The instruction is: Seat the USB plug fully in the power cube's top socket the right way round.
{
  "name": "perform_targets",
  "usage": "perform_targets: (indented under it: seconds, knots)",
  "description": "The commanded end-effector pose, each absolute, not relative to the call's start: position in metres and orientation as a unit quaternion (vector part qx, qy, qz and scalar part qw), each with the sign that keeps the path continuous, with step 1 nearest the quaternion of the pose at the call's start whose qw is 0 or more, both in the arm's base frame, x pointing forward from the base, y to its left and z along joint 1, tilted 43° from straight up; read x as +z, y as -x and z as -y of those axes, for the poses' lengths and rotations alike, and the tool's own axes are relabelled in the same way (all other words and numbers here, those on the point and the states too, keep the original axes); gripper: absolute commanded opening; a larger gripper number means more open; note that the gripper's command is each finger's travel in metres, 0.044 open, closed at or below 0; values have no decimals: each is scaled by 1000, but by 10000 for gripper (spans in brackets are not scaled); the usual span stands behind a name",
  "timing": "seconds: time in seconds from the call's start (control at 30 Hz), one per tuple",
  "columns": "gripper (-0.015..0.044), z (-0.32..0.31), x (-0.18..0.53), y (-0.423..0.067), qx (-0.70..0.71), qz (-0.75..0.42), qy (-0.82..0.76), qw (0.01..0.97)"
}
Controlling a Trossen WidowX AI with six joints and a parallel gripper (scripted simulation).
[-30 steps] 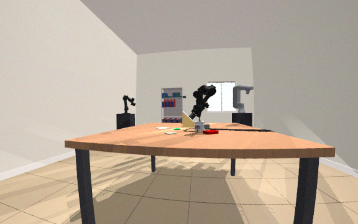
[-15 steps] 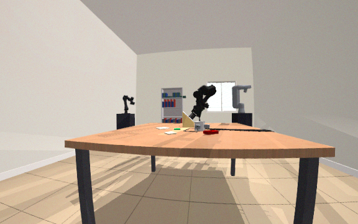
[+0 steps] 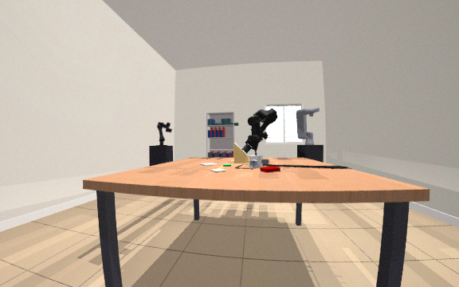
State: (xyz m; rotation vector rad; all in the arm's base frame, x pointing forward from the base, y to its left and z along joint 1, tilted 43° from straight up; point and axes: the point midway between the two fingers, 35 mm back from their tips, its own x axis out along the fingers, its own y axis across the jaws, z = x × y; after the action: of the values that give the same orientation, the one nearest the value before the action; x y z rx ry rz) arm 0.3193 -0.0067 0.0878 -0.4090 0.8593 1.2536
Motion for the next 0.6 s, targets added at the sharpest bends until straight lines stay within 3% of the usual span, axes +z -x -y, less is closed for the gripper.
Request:
perform_targets:
  seconds: [0.0,0.57]
  knots:
    - [0,5,87,-319,565,-386,183,706]
    - [0,4,86,-320,565,-386,183,706]
